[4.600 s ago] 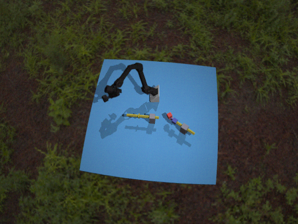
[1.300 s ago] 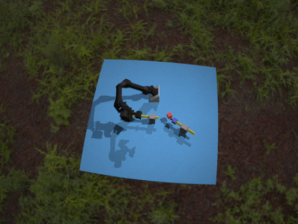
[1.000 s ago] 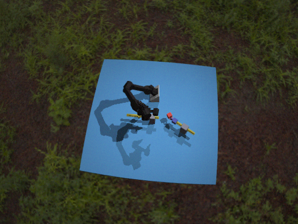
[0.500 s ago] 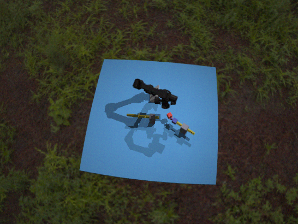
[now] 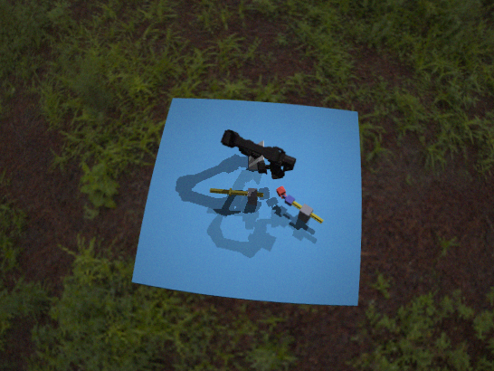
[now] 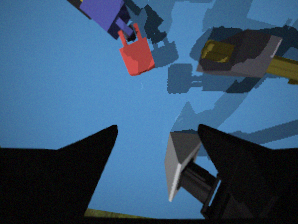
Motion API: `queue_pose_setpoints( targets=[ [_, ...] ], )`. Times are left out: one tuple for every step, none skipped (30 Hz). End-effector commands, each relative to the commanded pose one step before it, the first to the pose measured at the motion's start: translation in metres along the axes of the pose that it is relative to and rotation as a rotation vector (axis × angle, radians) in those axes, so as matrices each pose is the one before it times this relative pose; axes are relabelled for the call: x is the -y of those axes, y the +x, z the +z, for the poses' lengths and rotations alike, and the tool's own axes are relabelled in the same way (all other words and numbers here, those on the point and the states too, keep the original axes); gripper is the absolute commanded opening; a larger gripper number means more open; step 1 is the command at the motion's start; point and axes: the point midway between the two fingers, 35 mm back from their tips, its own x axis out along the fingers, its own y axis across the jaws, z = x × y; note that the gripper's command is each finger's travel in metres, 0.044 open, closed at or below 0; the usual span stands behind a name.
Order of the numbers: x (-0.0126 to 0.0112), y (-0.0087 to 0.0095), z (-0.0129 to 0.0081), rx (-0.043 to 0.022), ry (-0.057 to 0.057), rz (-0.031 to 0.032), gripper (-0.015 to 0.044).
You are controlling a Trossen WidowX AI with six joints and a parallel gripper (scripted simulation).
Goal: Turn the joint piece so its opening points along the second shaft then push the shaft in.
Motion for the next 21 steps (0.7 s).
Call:
queue_pose_setpoints(
  targets=[
    [0.00095,0.00596,-0.00001,0.00175,-0.1259,-0.00895,0.044],
    [0.00001,0.0009,0.0001,0.00019,-0.0283,-0.00002,0.044],
    [0.00001,0.0009,0.0001,0.00018,-0.0283,-0.00003,0.044],
    [0.00001,0.0009,0.00009,0.00018,-0.0283,-0.00003,0.044],
    [0.00002,0.0009,0.00009,0.00018,-0.0283,-0.00004,0.044],
    [0.00002,0.0009,0.00009,0.00018,-0.0283,-0.00005,0.044],
    [0.00003,0.0009,0.00008,0.00018,-0.0283,-0.00006,0.044],
    [0.00002,0.00074,0.00006,0.00014,-0.0231,-0.00005,0.044],
    [0.00002,0.00044,0.00004,0.00008,-0.0139,-0.00003,0.044],
    [0.00001,0.00015,0.00001,0.00003,-0.0046,-0.00001,0.044],
    [0.0,0.0,0.0,0.0,0.0,0.0,0.044],
    [0.0,0.0,0.0,0.0,0.0,0.0,0.044],
    [0.0,0.0,0.0,0.0,0.0,0.0,0.044],
    [0.0,0.0,0.0,0.0,0.0,0.0,0.044],
    [0.0,0.0,0.0,0.0,0.0,0.0,0.044],
    [-0.00003,0.00073,0.00012,0.00003,0.0,0.00003,0.044],
    [-0.0001,0.00218,0.00034,0.0001,0.0,0.00008,0.044],
    [-0.00014,0.00363,0.00053,0.00016,0.0,0.00012,0.044],
    [-0.00015,0.00451,0.00058,0.00018,0.0,0.00011,0.044],
    [-0.00013,0.00452,0.0005,0.00016,0.0,0.00007,0.044],
    [-0.0001,0.00451,0.00042,0.00013,0.0,0.00003,0.044]
  ],
)
